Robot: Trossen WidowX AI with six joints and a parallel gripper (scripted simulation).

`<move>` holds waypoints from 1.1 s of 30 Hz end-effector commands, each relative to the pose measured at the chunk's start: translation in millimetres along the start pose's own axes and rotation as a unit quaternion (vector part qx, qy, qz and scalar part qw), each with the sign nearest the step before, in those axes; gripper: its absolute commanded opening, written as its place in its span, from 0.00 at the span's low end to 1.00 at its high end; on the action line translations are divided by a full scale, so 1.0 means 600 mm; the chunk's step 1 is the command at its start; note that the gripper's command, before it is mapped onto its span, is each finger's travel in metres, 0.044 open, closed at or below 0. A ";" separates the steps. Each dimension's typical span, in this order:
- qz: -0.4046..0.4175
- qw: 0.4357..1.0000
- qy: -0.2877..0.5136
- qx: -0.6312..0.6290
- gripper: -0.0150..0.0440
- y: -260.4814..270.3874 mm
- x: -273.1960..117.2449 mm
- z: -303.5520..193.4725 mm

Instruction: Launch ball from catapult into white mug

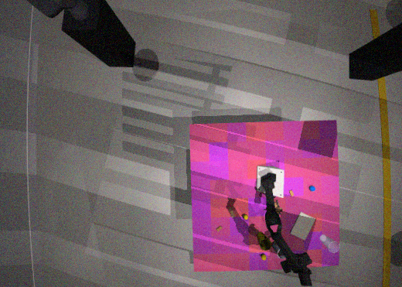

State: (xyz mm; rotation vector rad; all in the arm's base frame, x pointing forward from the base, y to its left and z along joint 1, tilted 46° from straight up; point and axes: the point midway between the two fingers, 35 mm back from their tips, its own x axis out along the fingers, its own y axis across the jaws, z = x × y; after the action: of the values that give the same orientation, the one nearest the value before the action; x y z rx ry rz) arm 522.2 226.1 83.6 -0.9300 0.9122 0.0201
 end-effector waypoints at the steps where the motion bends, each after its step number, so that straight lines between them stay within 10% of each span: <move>1: -0.005 1.000 -0.008 0.010 1.00 -0.011 -0.006 0.006; 33: -0.003 1.000 -0.006 0.006 1.00 -0.008 -0.005 0.005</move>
State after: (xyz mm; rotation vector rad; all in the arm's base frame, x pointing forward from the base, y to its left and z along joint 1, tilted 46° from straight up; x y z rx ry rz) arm 524.1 226.3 89.4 -0.9197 0.8974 0.0148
